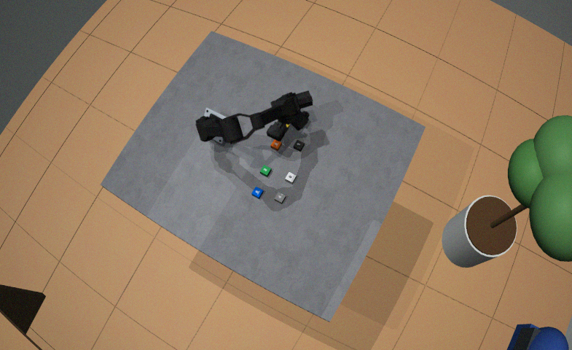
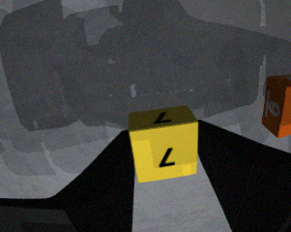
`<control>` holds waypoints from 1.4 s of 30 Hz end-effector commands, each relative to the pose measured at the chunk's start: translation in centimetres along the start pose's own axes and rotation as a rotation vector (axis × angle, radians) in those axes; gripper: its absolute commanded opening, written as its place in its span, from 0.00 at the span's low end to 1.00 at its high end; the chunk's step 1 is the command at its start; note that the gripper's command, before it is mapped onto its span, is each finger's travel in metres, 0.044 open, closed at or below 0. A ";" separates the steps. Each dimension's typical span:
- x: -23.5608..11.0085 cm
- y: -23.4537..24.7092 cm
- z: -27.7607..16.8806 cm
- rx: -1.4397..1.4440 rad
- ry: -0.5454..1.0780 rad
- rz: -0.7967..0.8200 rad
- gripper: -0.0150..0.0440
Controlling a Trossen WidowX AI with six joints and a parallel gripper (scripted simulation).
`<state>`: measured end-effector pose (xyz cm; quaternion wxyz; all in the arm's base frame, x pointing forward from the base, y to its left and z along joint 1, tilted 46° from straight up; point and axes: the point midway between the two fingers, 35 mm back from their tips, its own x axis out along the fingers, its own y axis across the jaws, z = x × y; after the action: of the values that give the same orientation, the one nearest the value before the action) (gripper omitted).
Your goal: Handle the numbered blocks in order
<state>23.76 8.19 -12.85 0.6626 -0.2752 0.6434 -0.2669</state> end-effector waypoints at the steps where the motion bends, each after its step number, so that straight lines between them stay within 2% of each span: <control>1: 0.0 -0.1 0.0 -0.005 -0.002 -0.003 0.46; 2: 0.0 -0.1 0.0 -0.005 -0.002 -0.003 0.46; 13: 0.0 -0.1 0.0 -0.005 -0.002 -0.003 0.93; 17: -0.2 0.0 0.0 -0.005 -0.002 -0.003 0.93; 20: -3.3 0.0 0.0 -0.005 -0.002 -0.001 0.93; 24: -3.6 0.0 0.0 -0.005 -0.002 -0.001 0.93; 26: -4.6 0.1 0.1 -0.006 -0.002 0.000 0.84; 31: -11.5 0.1 0.0 -0.007 -0.001 0.002 0.62; 35: -11.7 0.1 0.0 -0.007 -0.001 0.002 0.46; 42: -11.7 0.1 0.0 -0.007 -0.001 0.002 0.46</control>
<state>23.42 16.39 -4.74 0.6618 -0.2804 0.6438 -0.2627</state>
